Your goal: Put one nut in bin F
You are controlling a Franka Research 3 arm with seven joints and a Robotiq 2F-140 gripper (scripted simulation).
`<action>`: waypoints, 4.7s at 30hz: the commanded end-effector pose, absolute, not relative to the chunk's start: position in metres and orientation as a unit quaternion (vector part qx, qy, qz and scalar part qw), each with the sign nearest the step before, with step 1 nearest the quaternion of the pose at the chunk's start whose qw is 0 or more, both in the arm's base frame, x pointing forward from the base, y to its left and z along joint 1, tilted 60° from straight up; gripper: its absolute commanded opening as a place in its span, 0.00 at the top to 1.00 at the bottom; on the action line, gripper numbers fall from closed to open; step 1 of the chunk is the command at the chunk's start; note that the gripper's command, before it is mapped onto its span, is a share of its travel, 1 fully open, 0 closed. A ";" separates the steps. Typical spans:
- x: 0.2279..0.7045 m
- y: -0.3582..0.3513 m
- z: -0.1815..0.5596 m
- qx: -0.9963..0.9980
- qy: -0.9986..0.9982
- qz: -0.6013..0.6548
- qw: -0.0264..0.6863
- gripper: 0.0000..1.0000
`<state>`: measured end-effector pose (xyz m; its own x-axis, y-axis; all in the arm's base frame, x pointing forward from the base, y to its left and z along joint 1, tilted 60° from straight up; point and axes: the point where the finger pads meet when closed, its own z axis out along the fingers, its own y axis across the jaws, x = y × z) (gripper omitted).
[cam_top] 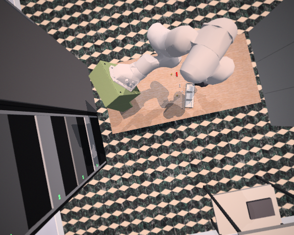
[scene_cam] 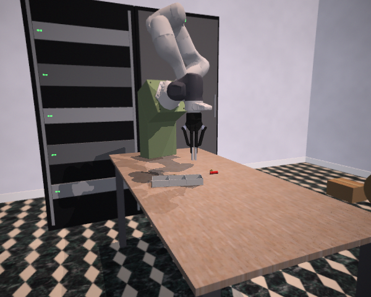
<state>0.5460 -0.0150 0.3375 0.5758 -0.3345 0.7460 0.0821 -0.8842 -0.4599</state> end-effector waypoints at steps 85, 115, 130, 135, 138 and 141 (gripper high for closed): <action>0.514 -0.035 0.175 -0.790 0.355 -0.336 0.369 0.81; 0.513 -0.034 0.173 -0.790 0.355 -0.336 0.369 0.81; 0.520 -0.030 0.171 -0.790 0.355 -0.336 0.369 0.81; 0.529 -0.027 0.165 -0.790 0.355 -0.336 0.369 0.81; 0.539 -0.023 0.158 -0.790 0.355 -0.336 0.369 0.81; 0.548 -0.020 0.152 -0.790 0.355 -0.336 0.369 0.81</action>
<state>0.5398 -0.0206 0.1605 0.5340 -0.7971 0.2819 -0.2923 -0.4869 -0.8231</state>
